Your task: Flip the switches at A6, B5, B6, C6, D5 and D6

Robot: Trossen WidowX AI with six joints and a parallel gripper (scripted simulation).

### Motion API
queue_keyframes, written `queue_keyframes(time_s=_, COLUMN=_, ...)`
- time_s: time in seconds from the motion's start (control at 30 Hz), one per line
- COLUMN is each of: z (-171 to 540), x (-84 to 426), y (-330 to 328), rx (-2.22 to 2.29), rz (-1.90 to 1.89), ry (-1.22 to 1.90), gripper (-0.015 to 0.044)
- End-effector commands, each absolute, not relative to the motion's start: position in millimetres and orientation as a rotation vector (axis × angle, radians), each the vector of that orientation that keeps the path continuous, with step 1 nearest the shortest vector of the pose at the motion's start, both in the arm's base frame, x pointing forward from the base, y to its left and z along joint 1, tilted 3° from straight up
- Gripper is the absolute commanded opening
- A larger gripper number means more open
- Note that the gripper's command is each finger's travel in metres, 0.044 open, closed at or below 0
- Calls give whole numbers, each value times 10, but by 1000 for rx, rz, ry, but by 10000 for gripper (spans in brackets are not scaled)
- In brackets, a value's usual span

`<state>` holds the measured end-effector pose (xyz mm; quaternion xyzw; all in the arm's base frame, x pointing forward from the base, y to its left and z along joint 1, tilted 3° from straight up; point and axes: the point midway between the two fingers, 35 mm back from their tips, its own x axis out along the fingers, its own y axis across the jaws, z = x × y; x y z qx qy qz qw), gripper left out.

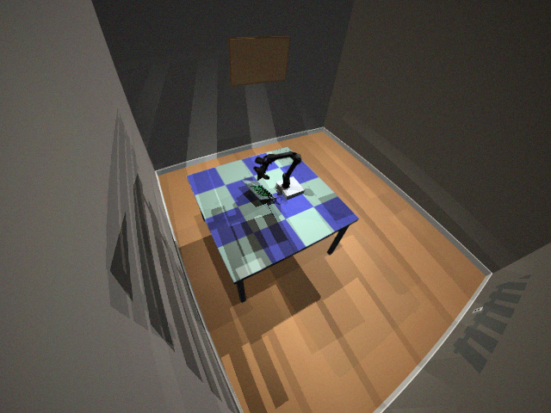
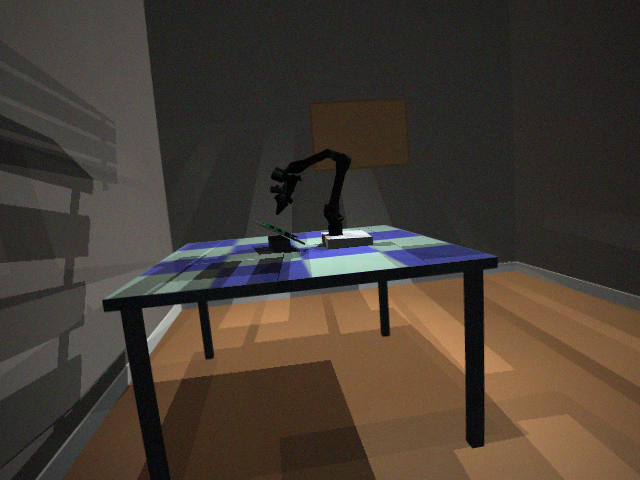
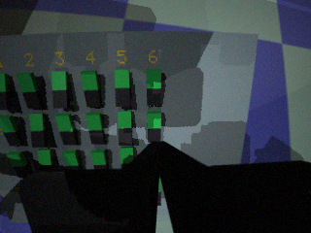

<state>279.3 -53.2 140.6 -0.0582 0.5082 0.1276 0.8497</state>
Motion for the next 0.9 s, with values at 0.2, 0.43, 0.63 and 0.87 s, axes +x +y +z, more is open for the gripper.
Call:
queue_keyframes(time_s=0.2, z=1122, x=2958, y=-490, rx=-130, rz=281, ry=1091, gripper=0)
queue_keyframes(time_s=0.43, z=1035, x=3001, y=-472, rx=-130, rz=281, ry=1091, gripper=0)
queue_keyframes(time_s=0.63, z=991, x=3025, y=-464, rx=-130, rz=281, ry=1091, gripper=0)
queue_keyframes(time_s=0.87, z=913, x=3066, y=-449, rx=-130, rz=281, ry=1090, gripper=0)
